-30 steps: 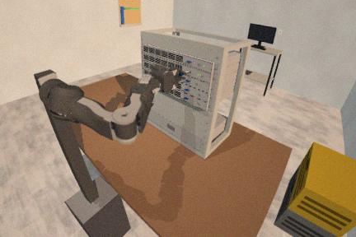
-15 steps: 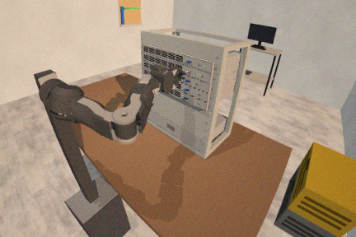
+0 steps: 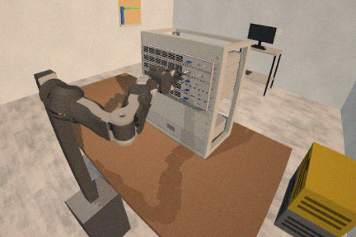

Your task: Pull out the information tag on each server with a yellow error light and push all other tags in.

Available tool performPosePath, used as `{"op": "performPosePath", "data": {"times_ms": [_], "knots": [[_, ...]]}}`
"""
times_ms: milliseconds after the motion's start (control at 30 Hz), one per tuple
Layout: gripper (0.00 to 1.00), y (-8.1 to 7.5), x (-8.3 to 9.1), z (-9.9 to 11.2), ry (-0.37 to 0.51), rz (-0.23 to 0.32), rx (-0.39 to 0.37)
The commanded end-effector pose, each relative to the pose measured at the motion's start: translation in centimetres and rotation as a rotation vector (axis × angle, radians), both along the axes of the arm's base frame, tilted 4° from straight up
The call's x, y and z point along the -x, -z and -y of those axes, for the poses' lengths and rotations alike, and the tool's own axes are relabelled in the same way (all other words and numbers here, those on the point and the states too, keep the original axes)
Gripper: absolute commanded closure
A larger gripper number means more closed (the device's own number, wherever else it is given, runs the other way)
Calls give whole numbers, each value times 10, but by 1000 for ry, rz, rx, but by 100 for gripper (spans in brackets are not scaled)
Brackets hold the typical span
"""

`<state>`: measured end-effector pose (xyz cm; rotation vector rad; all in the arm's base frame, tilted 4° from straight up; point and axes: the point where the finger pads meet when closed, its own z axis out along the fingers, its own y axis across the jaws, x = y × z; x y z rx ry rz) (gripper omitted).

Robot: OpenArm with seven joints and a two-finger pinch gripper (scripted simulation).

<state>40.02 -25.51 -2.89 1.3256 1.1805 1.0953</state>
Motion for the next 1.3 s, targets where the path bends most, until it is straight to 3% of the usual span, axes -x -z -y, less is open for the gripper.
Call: {"op": "performPosePath", "data": {"times_ms": [0, 367, 567, 600, 867, 1267], "knots": [[90, -3, 4, 1, 7, 12, -6], [90, -5, 35, -3, 8, 12, -6], [90, -5, 40, -2, 9, 11, -6], [100, -5, 40, -3, 9, 11, -6], [100, -5, 44, -3, 8, 12, -6], [100, -7, 77, -7, 9, 12, -5]]}}
